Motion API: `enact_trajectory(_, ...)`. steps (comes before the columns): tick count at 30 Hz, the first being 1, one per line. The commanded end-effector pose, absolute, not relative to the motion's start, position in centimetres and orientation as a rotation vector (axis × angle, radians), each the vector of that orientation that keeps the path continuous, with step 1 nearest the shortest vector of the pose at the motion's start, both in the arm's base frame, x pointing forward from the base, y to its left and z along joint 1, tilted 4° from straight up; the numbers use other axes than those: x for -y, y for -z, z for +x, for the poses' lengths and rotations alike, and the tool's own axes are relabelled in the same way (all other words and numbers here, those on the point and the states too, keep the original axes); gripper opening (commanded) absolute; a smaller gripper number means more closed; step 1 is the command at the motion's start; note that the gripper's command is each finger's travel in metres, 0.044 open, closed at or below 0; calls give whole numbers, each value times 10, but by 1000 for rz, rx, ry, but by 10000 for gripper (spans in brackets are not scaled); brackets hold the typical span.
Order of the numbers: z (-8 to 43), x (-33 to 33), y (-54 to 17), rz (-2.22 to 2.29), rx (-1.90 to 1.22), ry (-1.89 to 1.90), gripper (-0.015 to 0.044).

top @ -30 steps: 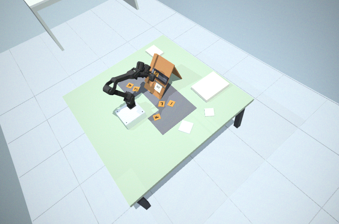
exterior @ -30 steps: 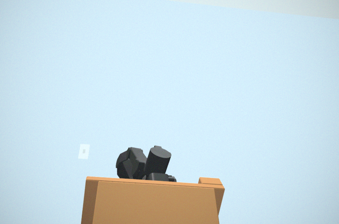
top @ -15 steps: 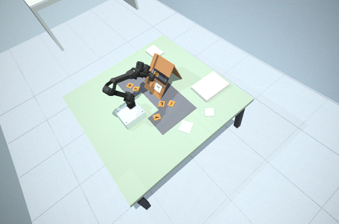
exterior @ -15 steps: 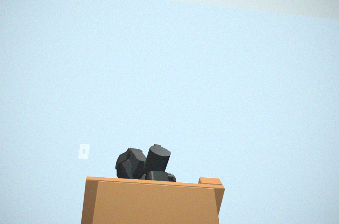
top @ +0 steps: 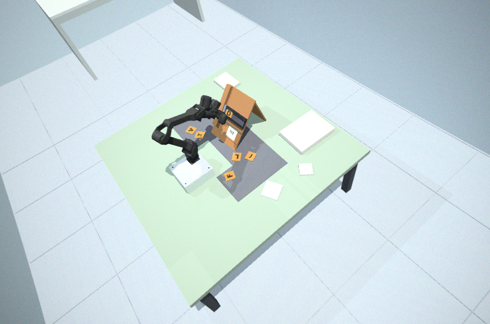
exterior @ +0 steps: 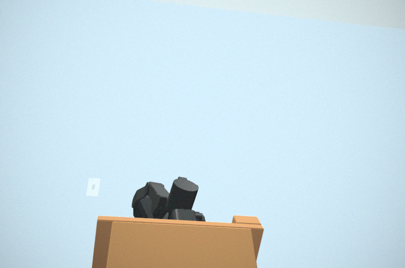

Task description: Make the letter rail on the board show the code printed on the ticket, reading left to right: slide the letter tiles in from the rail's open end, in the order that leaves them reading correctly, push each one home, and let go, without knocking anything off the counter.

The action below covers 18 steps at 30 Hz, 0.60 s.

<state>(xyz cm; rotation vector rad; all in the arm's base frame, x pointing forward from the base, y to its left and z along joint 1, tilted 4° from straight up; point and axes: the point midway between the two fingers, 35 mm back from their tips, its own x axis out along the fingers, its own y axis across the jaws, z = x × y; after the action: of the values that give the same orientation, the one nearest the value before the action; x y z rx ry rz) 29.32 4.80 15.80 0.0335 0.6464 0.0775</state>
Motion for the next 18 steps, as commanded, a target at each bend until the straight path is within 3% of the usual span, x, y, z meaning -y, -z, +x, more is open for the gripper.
enact_trajectory(1,293,-48,-158,33,-647,-78,0)
enact_trajectory(6,295,-47,-158,29,-675,-76,0)
enact_trajectory(18,321,-21,-162,5,-1187,-72,0)
